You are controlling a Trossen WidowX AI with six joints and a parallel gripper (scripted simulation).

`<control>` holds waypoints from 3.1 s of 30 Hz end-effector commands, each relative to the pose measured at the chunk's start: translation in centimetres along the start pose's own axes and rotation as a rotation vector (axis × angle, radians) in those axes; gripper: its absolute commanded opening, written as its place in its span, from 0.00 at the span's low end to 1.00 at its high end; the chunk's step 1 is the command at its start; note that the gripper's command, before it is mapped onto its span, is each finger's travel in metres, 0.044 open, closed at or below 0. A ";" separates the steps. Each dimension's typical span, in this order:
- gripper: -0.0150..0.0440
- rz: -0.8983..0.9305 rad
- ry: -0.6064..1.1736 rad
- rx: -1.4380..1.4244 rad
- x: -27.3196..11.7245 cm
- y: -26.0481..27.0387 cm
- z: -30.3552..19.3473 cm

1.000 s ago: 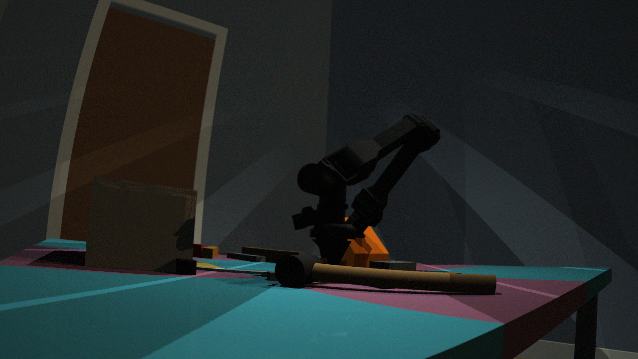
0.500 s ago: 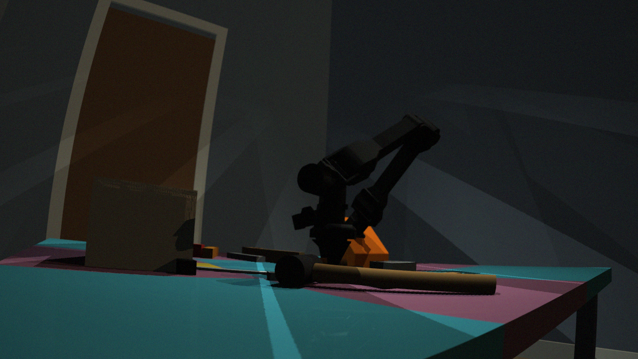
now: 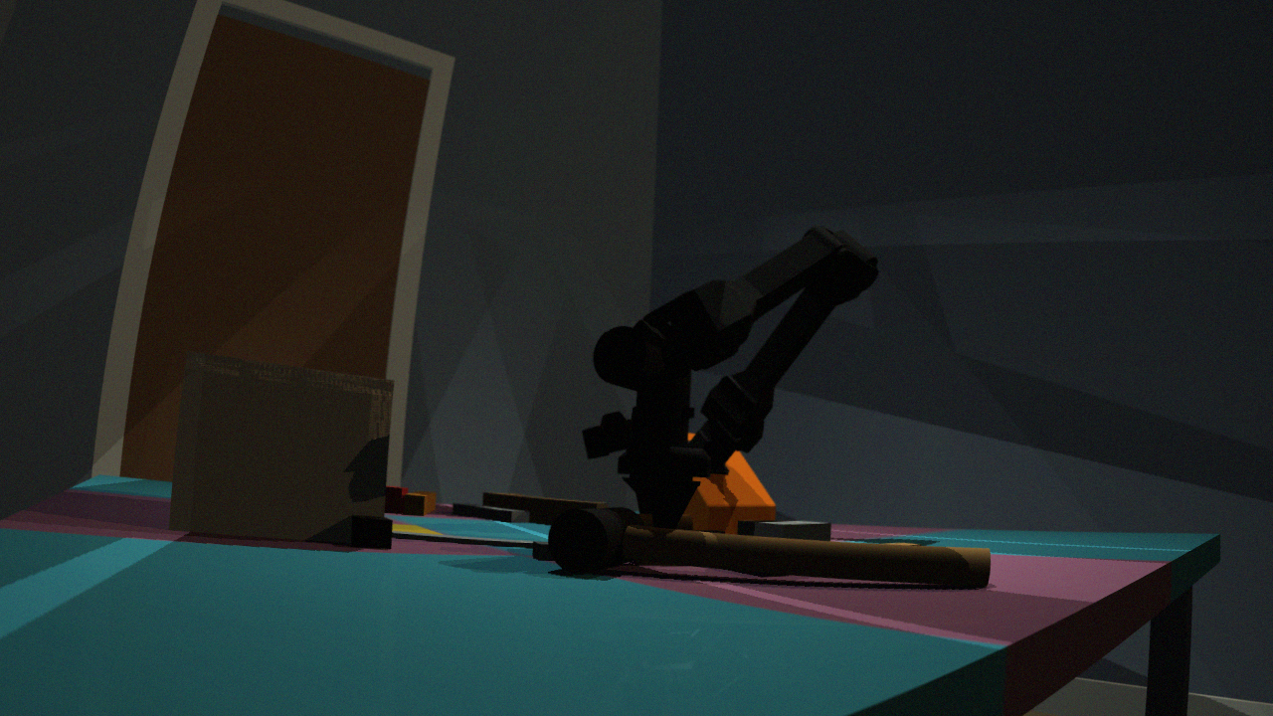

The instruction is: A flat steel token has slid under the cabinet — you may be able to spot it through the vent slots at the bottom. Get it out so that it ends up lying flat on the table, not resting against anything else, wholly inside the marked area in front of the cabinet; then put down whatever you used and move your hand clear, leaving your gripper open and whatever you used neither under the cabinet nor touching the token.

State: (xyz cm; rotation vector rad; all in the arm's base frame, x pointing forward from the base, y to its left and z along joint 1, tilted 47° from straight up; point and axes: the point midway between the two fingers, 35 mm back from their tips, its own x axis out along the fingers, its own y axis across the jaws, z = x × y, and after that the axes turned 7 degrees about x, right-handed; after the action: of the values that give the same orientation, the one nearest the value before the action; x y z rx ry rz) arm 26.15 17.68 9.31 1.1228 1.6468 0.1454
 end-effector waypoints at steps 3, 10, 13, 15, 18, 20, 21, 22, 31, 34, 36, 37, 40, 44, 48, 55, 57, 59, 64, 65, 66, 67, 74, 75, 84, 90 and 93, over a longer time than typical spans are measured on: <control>0.71 0.010 0.011 -0.017 0.2 0.5 -0.4; 0.71 0.010 0.011 -0.017 0.2 0.5 -0.4; 0.71 0.010 0.011 -0.017 0.2 0.5 -0.4; 0.71 0.010 0.011 -0.017 0.2 0.5 -0.4; 0.71 0.010 0.011 -0.017 0.2 0.5 -0.4; 0.71 0.010 0.011 -0.017 0.2 0.5 -0.4; 0.71 0.010 0.011 -0.017 0.2 0.5 -0.4; 0.71 0.010 0.011 -0.017 0.2 0.5 -0.4; 0.71 0.010 0.011 -0.017 0.2 0.5 -0.4; 0.69 0.001 -0.002 -0.003 0.0 0.1 0.0; 0.66 0.001 -0.002 -0.003 0.0 0.1 0.0; 0.65 0.001 -0.002 -0.003 0.0 0.1 0.0; 0.62 0.001 -0.002 -0.003 0.0 0.1 0.0; 0.57 0.001 -0.002 -0.003 0.0 0.1 0.0; 0.53 0.001 -0.002 -0.003 0.0 0.1 0.0; 0.45 0.001 -0.002 -0.003 0.0 0.1 0.0; 0.36 0.001 -0.002 -0.003 0.0 0.1 0.0; 0.27 0.001 -0.002 -0.003 0.0 0.1 0.0; 0.25 0.001 0.000 -0.007 0.0 0.1 0.2; 0.25 0.002 0.000 -0.008 0.0 0.2 0.2; 0.25 0.002 0.001 -0.010 0.0 0.2 0.4; 0.25 0.002 0.001 -0.012 0.0 0.2 0.5; 0.25 0.004 0.004 -0.024 0.0 0.5 1.3; 0.25 0.005 0.004 -0.025 0.0 0.5 1.4; 0.25 0.006 0.006 -0.034 0.0 0.8 2.4; 0.25 0.007 0.007 -0.038 0.0 1.0 3.1; 0.25 0.008 0.007 -0.040 0.0 1.1 3.5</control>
State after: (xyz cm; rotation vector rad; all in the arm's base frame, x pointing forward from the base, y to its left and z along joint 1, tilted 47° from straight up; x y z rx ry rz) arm 29.22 16.88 8.61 1.0997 1.6371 0.1801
